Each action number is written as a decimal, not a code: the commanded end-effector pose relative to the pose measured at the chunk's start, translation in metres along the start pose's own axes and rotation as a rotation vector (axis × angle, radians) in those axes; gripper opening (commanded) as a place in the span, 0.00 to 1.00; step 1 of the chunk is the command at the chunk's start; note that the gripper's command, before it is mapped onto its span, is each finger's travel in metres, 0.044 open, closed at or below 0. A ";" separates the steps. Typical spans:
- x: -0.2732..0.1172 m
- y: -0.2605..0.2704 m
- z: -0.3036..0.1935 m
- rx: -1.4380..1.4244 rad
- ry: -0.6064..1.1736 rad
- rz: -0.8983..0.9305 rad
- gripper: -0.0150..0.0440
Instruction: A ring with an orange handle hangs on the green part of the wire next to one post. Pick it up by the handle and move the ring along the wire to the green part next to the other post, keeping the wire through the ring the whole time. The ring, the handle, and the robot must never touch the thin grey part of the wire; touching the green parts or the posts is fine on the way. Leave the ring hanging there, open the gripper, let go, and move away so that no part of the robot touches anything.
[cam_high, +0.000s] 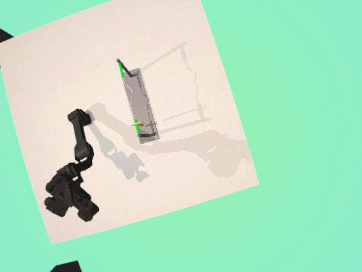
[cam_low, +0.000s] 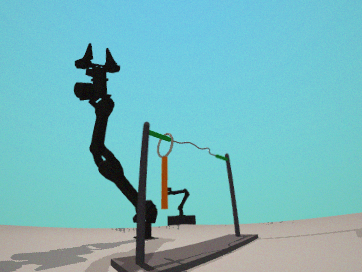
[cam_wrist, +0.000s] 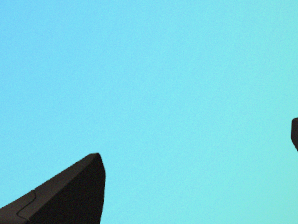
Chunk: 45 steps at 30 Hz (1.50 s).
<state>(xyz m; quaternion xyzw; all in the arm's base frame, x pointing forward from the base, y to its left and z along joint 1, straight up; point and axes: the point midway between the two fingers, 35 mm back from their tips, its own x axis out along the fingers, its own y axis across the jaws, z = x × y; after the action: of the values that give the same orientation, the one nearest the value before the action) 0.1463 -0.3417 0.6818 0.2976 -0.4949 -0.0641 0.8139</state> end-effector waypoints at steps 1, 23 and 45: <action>0.000 0.001 0.001 -0.001 -0.002 0.001 0.89; -0.098 0.216 0.083 -0.312 -0.347 0.290 0.53; -0.169 0.354 -0.070 -0.668 -0.274 0.654 0.53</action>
<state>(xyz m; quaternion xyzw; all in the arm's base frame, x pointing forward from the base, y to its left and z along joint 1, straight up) 0.0228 0.0168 0.7359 -0.1256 -0.6409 -0.0149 0.7571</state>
